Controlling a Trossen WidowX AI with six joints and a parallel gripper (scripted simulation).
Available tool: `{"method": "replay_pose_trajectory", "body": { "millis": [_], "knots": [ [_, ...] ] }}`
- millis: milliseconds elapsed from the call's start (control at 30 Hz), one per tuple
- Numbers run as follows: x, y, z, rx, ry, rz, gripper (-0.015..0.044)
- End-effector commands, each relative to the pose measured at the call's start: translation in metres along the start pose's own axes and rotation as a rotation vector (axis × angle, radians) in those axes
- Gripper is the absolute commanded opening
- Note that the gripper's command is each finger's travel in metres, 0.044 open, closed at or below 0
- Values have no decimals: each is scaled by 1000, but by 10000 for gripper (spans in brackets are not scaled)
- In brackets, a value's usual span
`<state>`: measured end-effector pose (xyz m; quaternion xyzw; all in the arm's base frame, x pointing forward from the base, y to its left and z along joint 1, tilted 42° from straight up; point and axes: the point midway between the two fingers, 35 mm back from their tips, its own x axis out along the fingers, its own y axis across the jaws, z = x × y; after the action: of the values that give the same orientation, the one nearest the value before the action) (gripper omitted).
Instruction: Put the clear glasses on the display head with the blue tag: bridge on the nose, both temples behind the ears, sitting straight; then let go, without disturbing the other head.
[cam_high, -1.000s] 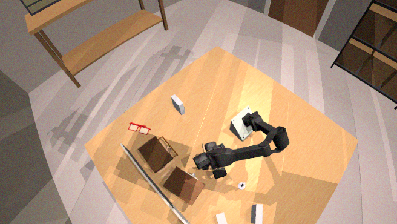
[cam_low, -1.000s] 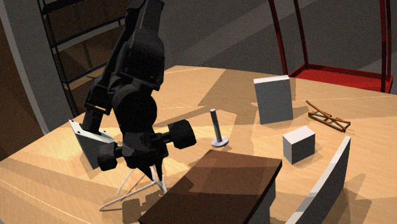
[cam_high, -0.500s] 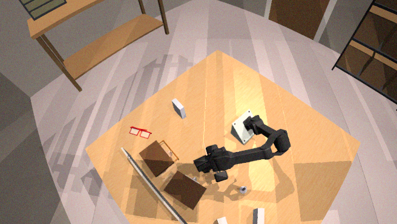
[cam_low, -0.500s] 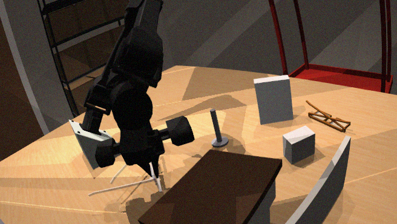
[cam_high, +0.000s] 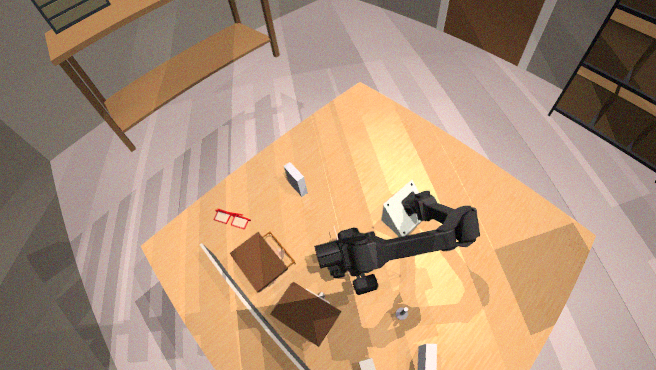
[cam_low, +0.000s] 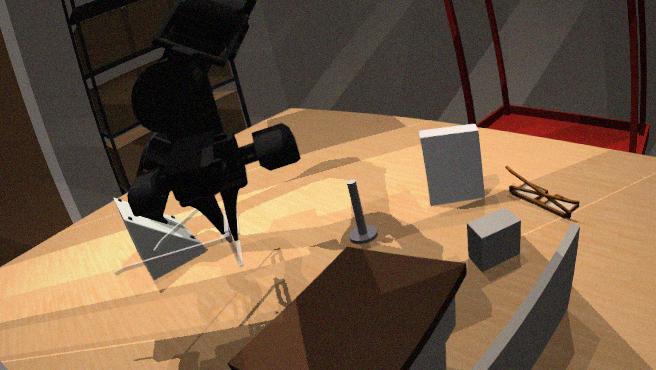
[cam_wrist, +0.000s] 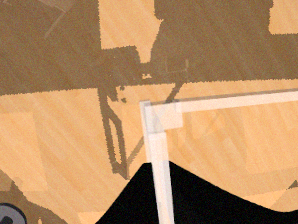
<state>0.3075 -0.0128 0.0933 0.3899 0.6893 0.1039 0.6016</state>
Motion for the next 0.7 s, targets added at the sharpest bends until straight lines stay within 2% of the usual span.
{"method": "replay_pose_trajectory", "body": {
  "millis": [0, 200, 667],
  "knots": [
    [-11, 0, -1, -7, -1, -4, 0],
    [-11, 5, -2, 39, -2, -5, 0],
    [-12, 49, -10, 373, -8, -10, 0]
  ]
}}
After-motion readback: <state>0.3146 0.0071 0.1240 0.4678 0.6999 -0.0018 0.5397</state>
